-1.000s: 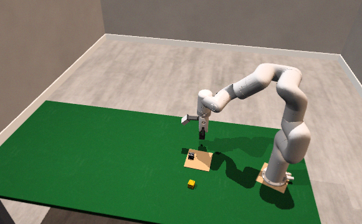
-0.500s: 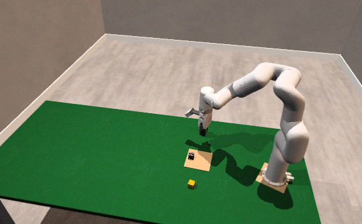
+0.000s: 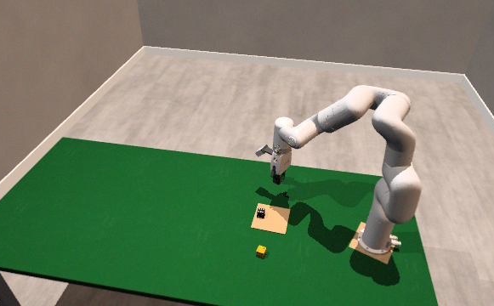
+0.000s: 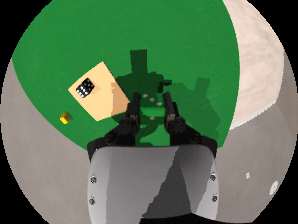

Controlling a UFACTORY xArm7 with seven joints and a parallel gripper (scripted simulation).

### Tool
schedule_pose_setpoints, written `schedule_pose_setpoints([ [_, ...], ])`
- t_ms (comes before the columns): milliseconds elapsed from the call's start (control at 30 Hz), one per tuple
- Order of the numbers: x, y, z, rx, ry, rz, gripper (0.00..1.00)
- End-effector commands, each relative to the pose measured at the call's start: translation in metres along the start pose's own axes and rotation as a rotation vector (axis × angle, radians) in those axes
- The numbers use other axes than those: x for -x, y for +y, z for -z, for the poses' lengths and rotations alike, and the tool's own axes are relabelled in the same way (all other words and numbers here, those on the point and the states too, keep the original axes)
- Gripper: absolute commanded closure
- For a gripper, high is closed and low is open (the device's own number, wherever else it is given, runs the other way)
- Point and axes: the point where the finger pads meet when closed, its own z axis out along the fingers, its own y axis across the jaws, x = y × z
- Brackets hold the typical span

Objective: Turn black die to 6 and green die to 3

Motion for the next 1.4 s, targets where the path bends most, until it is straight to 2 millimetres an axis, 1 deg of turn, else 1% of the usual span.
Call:
schedule_pose_setpoints([
  [0,-0.0013,0.0002,0.0009,0.0,0.051,-0.002,0.73],
  [133,-0.0006,0.0002,0.0008,0.0,0.156,-0.002,0.73],
  [200,-0.0006,0.0002,0.0008,0.0,0.156,-0.002,0.73],
  [333,0.0001,-0.0002,0.0002,-0.001,0.305,-0.002,0.73],
  [433,0.0003,-0.0004,0.0,-0.001,0.35,-0.002,0.73],
  [533,0.0009,-0.0015,0.0004,-0.002,0.439,-0.002,0.73],
  [567,0.0009,-0.0015,0.0004,-0.002,0.44,-0.002,0.73],
  [667,0.0024,-0.002,0.0015,0.001,0.529,-0.003,0.73],
  [767,0.0024,-0.002,0.0015,0.002,0.531,-0.003,0.73],
  [800,0.0018,0.001,0.0006,0.011,0.572,-0.005,0.73],
  [867,0.0024,0.0009,0.0,0.009,0.646,-0.004,0.73],
  [1033,0.0027,-0.0002,-0.0002,0.003,0.731,-0.003,0.73],
  [1267,0.0036,0.0001,0.0006,0.001,0.896,-0.003,0.73],
  [1333,0.0036,0.0001,0.0006,0.001,0.896,-0.003,0.73],
  [1367,0.0043,0.0,0.0008,0.0,0.923,-0.002,0.73],
])
